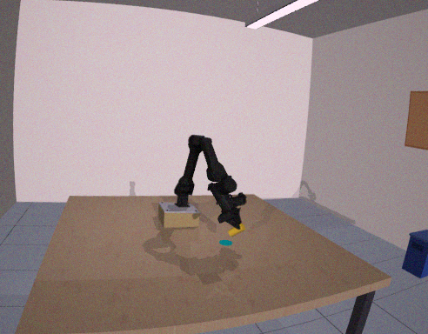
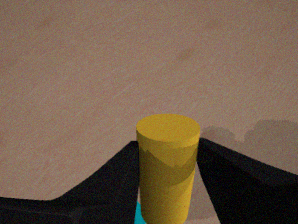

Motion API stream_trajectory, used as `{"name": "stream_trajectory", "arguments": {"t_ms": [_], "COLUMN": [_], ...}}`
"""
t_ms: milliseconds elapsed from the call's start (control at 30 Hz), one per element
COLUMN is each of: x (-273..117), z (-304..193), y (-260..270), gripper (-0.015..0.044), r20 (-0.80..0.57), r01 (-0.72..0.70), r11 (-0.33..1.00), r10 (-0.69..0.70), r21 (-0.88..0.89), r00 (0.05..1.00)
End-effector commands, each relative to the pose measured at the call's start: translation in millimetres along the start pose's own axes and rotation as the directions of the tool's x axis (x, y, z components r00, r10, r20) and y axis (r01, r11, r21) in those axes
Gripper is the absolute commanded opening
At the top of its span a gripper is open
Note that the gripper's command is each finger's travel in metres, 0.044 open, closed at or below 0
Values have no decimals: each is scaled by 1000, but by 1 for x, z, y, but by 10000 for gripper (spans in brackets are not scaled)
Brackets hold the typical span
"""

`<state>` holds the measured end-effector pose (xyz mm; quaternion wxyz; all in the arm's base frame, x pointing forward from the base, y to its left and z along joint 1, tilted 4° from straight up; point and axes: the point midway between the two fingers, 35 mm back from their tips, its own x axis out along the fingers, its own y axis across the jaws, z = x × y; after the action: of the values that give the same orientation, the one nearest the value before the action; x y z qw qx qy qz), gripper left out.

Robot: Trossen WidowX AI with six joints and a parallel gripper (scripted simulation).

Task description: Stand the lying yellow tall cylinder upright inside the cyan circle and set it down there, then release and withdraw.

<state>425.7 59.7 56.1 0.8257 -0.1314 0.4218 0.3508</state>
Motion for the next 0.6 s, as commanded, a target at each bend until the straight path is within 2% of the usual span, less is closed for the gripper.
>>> {"name": "stream_trajectory", "arguments": {"t_ms": [0,567], "x": [1,2], "z": [0,0], "y": [-2,-8], "gripper": [105,105], "r20": [33,144], "r01": [-3,-11], "r11": [1000,999], "r10": [2,6], "r21": [12,31], "r00": [999,989]}}
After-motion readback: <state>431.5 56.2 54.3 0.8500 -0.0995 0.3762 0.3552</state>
